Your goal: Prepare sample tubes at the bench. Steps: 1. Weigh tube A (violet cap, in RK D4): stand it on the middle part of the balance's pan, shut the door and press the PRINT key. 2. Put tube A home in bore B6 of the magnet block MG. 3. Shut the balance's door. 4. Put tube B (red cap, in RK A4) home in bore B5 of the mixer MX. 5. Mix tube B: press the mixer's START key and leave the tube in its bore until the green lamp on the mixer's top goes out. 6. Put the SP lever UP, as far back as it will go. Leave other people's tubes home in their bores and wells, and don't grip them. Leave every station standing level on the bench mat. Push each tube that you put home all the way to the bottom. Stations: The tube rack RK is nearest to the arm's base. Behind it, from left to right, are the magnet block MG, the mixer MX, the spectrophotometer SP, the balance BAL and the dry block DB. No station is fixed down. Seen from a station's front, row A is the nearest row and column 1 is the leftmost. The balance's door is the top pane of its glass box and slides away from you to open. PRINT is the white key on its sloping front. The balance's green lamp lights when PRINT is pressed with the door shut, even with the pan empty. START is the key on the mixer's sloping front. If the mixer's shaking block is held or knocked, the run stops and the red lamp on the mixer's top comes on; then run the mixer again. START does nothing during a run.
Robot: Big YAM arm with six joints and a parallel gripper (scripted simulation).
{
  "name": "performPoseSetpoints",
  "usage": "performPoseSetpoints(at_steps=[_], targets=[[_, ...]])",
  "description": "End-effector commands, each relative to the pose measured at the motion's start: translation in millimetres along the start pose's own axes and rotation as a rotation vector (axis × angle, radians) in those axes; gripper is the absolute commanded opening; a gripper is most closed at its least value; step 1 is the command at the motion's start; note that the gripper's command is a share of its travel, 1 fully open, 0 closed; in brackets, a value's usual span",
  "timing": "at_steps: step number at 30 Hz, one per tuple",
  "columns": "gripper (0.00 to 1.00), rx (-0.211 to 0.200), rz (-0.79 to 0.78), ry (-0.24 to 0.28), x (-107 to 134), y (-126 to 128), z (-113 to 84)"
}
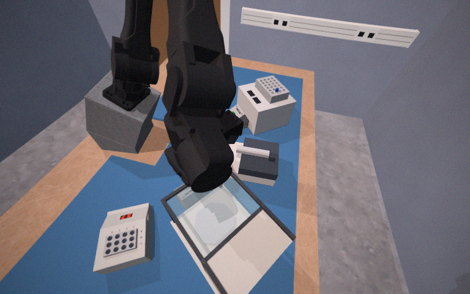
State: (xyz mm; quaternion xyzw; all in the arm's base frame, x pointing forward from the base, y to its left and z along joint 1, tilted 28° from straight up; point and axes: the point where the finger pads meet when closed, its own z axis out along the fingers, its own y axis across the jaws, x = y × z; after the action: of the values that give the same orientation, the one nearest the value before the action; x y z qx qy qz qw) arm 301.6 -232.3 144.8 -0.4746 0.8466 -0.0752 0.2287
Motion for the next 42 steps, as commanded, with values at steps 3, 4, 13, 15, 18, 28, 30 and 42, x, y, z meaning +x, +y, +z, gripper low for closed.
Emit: performPoseSetpoints(at_steps=[3, 4, 13, 15, 18, 28, 30, 42], targets=[[0.06, 0.031, -0.002, 0.009, 0, -13, -6.8], [0.06, 0.031, -0.002, 0.009, 0, -13, -6.8], [0.06, 0.031, -0.002, 0.009, 0, -13, -6.8], [0.06, 0.031, -0.002, 0.009, 0, -13, -6.8], [0.06, 0.031, -0.002, 0.009, 0, -13, -6.8], [0.06, 0.031, -0.002, 0.009, 0, -13, -6.8], [0.06, 0.031, -0.002, 0.009, 0, -13, -6.8], [0.06, 0.044, -0.011, 0.01, -3, -33, -6.6]])
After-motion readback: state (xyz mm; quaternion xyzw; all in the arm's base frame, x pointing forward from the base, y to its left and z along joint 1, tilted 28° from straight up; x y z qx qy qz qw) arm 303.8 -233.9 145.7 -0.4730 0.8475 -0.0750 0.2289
